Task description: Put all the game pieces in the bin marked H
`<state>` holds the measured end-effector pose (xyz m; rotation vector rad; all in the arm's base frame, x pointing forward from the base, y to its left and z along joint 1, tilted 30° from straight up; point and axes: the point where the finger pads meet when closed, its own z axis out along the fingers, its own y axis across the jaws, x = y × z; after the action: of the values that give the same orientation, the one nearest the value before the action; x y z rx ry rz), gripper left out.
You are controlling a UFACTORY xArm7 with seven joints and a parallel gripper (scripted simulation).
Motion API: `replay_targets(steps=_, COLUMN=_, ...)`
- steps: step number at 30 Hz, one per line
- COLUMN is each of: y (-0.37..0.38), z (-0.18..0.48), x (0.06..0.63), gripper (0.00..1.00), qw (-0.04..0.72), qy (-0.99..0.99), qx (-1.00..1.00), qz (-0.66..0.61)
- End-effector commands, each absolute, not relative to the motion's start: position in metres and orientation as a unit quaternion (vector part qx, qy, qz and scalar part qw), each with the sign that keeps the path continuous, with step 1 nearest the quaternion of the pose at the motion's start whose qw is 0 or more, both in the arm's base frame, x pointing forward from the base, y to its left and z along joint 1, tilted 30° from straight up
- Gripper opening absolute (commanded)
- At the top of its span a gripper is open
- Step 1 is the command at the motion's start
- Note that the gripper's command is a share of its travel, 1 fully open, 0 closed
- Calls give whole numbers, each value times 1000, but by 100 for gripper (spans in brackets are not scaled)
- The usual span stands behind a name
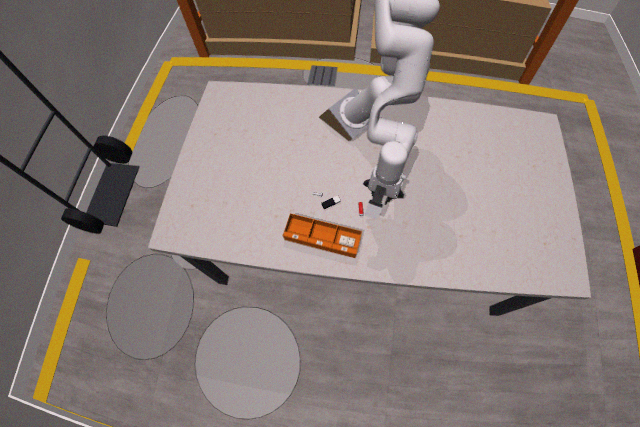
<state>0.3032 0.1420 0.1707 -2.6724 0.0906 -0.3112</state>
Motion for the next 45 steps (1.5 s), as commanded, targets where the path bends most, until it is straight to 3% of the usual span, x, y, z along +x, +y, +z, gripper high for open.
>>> replay_targets(steps=1, y=142, z=172, x=304, gripper=41, qw=227, qy=-16, qx=-966, qz=-125)
replay_targets(steps=34, y=142, z=172, x=304, gripper=41, qw=227, qy=-16, qx=-966, qz=-125)
replay_targets(steps=45, y=158, z=141, x=313, gripper=41, qw=227, qy=-16, qx=-966, qz=-125)
